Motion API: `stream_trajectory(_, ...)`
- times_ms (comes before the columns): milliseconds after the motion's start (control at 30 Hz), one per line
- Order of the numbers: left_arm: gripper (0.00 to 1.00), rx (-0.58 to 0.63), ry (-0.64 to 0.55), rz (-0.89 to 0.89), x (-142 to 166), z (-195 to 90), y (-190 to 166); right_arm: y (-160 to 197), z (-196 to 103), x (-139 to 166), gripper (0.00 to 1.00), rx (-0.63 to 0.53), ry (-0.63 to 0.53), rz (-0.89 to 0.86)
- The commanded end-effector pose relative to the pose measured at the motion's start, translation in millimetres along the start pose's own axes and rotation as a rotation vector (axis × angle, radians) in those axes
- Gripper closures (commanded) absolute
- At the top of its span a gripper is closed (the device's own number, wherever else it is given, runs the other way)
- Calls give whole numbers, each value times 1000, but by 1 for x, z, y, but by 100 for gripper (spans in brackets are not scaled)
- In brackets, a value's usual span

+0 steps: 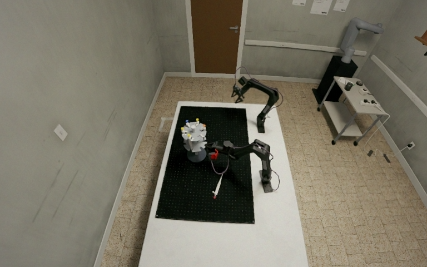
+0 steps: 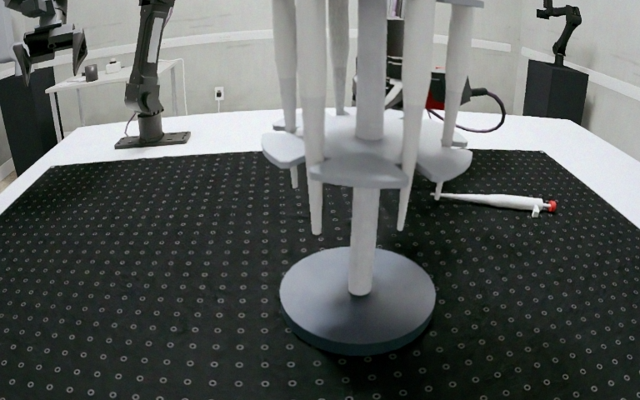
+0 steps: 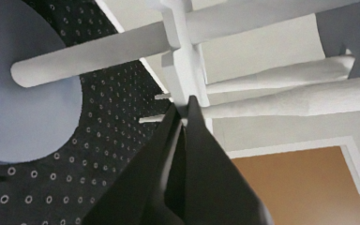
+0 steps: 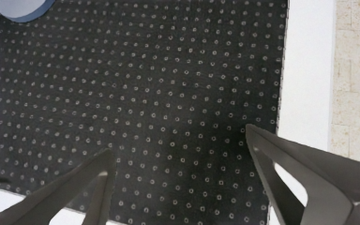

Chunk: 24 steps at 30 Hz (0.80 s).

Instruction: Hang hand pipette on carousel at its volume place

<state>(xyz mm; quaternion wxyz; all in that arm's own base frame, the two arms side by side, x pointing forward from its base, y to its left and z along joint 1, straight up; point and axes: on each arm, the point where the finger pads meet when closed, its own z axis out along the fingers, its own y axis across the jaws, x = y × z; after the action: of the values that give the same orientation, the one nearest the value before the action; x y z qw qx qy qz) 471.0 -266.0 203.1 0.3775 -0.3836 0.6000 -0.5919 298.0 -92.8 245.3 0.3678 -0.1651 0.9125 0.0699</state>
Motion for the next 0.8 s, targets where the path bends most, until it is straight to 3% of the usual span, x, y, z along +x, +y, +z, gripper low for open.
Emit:
stream_trajectory(0,100,21,7,7,3,9,-11,-4,-4,-7,0,9,-24,-12)
stream_trajectory(500,100,21,7,7,3,9,-11,-4,-4,-7,0,9,-24,-12)
stream_trajectory(633,100,21,-139,5,11,10,-11,-4,-4,-7,0,9,-24,-12)
stream_trajectory(767,100,21,-139,5,16,11,-11,-4,-4,-7,0,9,-24,-12)
